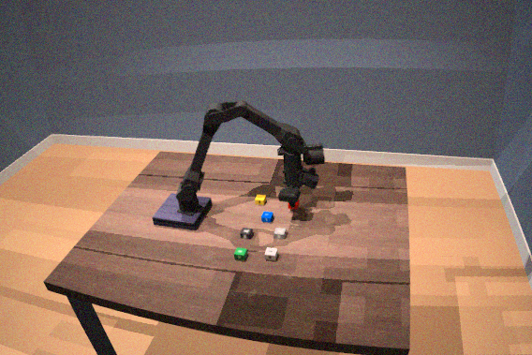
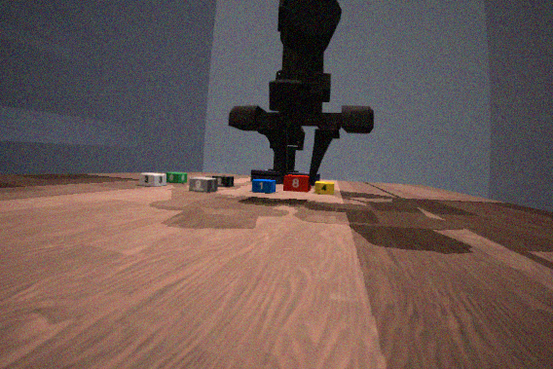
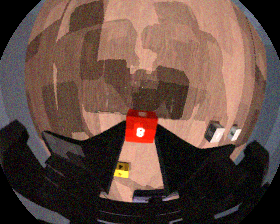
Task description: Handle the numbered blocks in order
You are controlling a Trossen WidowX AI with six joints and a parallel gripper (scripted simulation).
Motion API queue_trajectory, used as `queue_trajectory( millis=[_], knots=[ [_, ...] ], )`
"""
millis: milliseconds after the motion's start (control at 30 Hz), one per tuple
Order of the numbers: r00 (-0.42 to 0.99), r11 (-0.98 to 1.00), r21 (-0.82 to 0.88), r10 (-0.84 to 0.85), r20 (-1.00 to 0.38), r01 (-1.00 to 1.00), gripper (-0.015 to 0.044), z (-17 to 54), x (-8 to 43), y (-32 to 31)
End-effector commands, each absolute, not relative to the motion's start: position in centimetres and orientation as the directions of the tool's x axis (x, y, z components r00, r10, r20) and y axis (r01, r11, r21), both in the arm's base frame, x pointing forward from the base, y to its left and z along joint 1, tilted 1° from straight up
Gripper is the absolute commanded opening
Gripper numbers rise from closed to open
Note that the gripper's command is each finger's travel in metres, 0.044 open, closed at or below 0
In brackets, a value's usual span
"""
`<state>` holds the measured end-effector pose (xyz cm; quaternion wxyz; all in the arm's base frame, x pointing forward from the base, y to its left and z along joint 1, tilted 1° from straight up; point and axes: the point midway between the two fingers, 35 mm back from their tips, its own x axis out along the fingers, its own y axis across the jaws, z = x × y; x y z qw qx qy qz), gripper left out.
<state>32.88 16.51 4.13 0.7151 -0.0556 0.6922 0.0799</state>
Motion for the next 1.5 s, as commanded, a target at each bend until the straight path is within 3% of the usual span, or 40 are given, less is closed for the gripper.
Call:
queue_trajectory(
  millis=[0,600,967,1333,1467],
  knots=[
    [0.033,0.982,0.031,0.038,-0.999,-0.186,0.012,4.2,33.0,16.5],
    [0.033,0.982,0.031,0.038,-0.999,-0.186,0.012,2.8,33.0,16.6],
    [0.033,0.982,0.031,0.038,-0.999,-0.186,0.04,2.8,33.0,16.6],
    [0.034,0.982,0.031,0.038,-0.999,-0.186,0.04,6.4,32.9,16.4],
    [0.034,0.982,0.031,0.038,-0.999,-0.186,0.0295,9.7,33.1,16.5]
  ],
)
